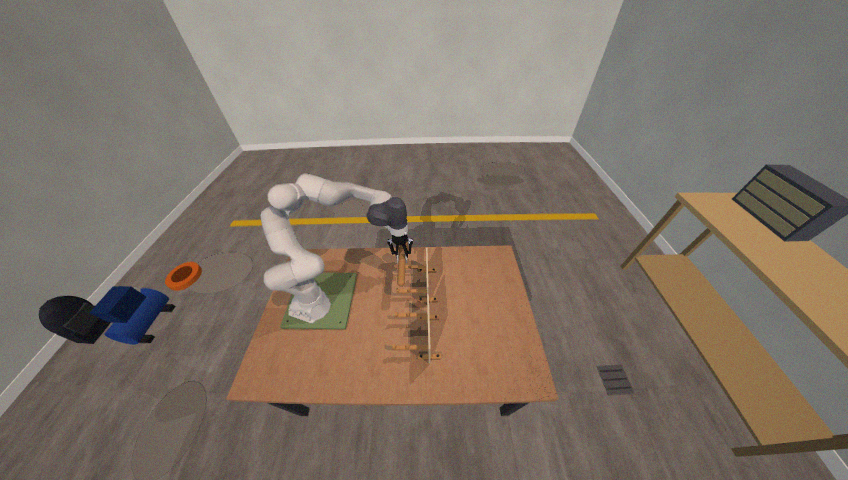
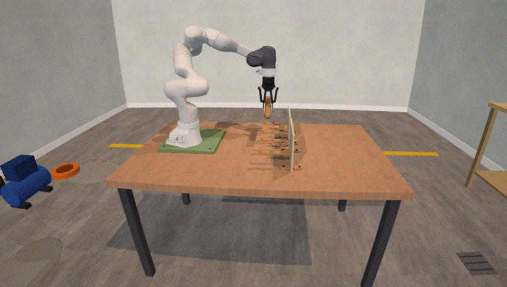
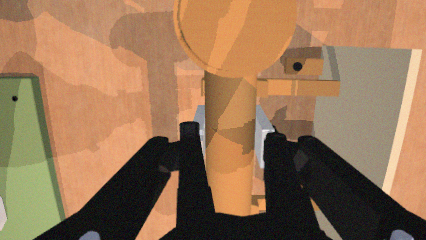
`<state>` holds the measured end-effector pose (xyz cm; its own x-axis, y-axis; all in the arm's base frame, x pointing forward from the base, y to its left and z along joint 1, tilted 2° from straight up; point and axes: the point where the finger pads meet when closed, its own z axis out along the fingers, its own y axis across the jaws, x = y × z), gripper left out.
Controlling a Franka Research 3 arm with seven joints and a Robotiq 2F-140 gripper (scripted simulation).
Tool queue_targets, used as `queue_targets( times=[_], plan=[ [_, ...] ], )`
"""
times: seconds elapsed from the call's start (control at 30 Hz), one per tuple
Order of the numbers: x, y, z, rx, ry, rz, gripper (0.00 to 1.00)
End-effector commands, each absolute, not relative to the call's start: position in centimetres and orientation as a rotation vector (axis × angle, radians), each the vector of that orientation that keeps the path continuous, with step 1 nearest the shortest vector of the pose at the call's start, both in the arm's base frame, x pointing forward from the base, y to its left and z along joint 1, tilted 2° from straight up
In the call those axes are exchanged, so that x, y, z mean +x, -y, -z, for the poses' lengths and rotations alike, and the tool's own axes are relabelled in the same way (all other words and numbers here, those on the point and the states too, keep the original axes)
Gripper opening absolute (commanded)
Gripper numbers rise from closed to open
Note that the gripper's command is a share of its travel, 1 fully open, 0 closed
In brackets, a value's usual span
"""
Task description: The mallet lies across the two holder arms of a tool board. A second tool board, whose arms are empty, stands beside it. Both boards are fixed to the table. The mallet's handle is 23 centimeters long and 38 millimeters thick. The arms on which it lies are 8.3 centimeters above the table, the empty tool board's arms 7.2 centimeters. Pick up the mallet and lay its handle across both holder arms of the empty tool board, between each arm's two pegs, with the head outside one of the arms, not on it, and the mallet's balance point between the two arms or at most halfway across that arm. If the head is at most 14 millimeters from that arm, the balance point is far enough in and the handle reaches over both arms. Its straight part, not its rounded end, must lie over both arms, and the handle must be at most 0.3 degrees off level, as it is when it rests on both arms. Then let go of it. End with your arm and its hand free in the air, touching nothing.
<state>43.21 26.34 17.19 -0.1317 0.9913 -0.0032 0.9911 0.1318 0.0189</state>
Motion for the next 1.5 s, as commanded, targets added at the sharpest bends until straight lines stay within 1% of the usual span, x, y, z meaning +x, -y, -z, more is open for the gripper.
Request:
queue_targets(
  times=[0.0, 1.47],
  plan=[
    [44.0, -25.3, -17.1, 2.070, -2.323, -0.028, 0.00],
    [44.2, -25.3, -11.5, 2.070, -2.323, -0.028, 0.00]
  ],
)
